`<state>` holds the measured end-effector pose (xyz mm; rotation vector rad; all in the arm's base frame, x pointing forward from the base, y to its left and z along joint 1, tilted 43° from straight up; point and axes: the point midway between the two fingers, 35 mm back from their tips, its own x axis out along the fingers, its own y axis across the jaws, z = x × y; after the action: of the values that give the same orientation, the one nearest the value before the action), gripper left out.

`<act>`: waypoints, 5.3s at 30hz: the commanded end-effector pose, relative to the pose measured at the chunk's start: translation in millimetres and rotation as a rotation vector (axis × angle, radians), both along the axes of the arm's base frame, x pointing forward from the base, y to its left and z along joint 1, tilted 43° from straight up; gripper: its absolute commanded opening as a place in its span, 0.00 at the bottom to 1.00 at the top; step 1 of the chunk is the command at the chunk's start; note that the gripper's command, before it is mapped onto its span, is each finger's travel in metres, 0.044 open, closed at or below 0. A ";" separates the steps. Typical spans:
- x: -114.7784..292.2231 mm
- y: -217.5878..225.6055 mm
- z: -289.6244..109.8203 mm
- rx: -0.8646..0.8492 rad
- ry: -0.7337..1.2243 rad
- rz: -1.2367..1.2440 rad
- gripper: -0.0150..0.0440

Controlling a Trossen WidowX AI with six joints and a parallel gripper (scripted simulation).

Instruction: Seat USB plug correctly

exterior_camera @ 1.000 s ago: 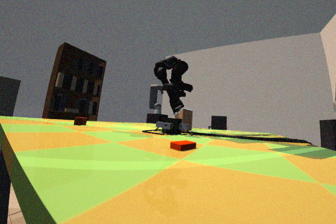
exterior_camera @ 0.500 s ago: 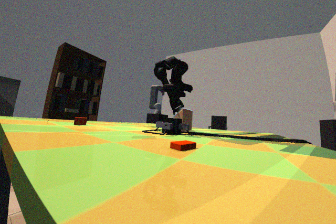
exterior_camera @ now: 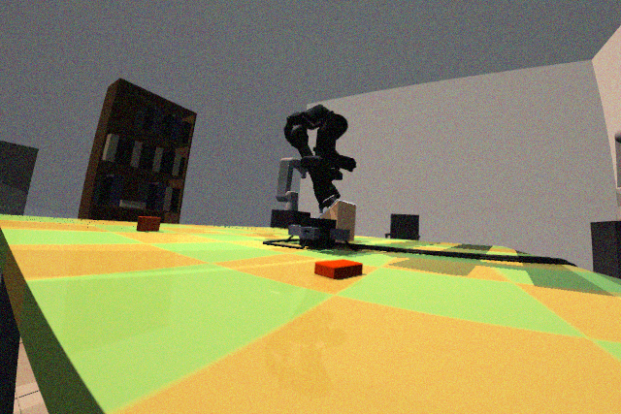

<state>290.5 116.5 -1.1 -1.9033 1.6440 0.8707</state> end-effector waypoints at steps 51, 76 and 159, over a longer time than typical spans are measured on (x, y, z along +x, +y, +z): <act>0.8 -7.3 -3.7 -0.027 0.019 0.025 0.25; 1.1 -9.3 -5.9 -0.027 0.019 0.025 0.25; 1.8 -16.1 -13.2 -0.027 0.018 0.025 0.25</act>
<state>292.1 101.4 -13.2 -1.9374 1.6525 0.8789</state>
